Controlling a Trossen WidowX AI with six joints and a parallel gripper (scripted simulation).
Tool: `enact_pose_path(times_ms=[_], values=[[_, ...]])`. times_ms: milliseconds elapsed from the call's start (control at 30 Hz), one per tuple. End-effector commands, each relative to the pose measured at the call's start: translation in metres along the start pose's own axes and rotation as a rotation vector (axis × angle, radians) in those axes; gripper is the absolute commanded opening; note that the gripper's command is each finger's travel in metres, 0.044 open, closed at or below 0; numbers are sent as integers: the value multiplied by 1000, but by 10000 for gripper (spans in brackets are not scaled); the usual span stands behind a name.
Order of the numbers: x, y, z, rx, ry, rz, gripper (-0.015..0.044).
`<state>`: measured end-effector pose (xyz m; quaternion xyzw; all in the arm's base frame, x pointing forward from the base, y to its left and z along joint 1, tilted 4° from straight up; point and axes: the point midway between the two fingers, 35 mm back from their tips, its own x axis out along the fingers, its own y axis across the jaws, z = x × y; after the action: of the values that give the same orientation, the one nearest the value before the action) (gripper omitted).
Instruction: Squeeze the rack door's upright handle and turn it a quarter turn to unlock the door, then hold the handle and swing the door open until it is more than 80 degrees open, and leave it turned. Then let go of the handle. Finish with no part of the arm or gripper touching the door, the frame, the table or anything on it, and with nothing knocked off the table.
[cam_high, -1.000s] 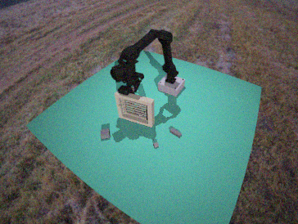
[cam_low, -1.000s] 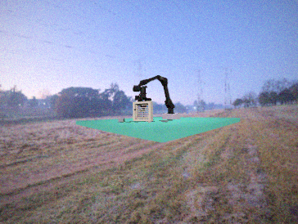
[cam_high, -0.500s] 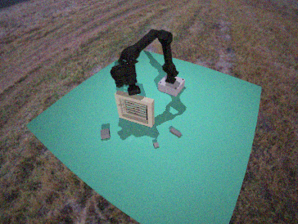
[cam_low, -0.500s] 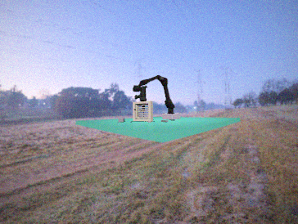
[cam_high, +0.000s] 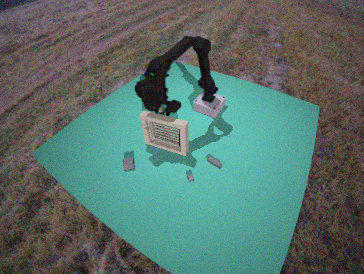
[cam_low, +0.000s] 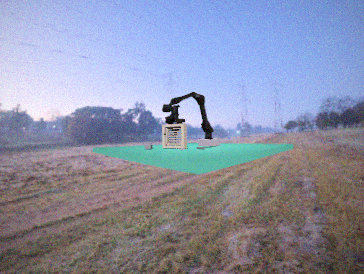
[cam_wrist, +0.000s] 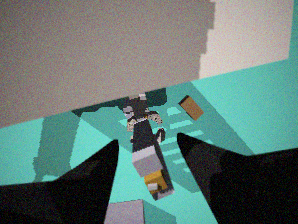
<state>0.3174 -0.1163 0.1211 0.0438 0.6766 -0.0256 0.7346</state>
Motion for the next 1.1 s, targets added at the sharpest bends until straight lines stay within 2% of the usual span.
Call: enact_pose_path(times_ms=[0, 1067], values=[[0, 0, 1, -200, -3, 1, 281], [0, 0, 1, -1786, -4, -1, 281]])
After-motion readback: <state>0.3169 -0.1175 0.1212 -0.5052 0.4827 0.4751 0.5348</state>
